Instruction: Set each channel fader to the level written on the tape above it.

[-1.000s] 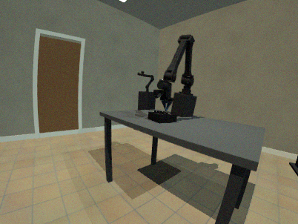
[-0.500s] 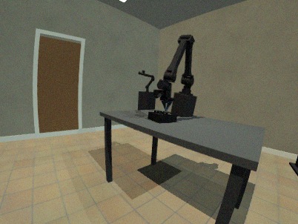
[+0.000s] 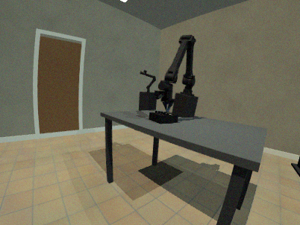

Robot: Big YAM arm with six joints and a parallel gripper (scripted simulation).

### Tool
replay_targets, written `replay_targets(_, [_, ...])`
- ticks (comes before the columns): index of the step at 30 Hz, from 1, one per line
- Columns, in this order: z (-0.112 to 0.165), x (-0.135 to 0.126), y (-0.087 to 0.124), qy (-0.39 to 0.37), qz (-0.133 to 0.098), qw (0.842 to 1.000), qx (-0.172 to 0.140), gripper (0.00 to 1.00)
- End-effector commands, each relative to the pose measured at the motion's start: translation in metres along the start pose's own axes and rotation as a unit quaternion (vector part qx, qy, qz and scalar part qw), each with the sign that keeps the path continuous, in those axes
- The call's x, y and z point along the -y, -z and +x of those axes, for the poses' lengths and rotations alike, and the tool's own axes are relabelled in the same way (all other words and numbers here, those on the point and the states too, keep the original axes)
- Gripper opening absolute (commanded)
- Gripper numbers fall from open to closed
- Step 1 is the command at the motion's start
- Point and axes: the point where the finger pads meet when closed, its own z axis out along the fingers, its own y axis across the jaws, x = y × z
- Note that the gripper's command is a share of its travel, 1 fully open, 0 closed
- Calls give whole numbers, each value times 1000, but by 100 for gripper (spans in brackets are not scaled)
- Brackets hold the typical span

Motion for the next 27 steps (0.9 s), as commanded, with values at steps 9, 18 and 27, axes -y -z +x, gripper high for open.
replay_targets(9, [-22, -12, 1, 2, -9, 1000, 24, 0])
replay_targets(18, [-21, -12, 0, 2, -8, 1000, 22, 0])
replay_targets(27, [-21, -11, -1, 2, -7, 1000, 21, 0])
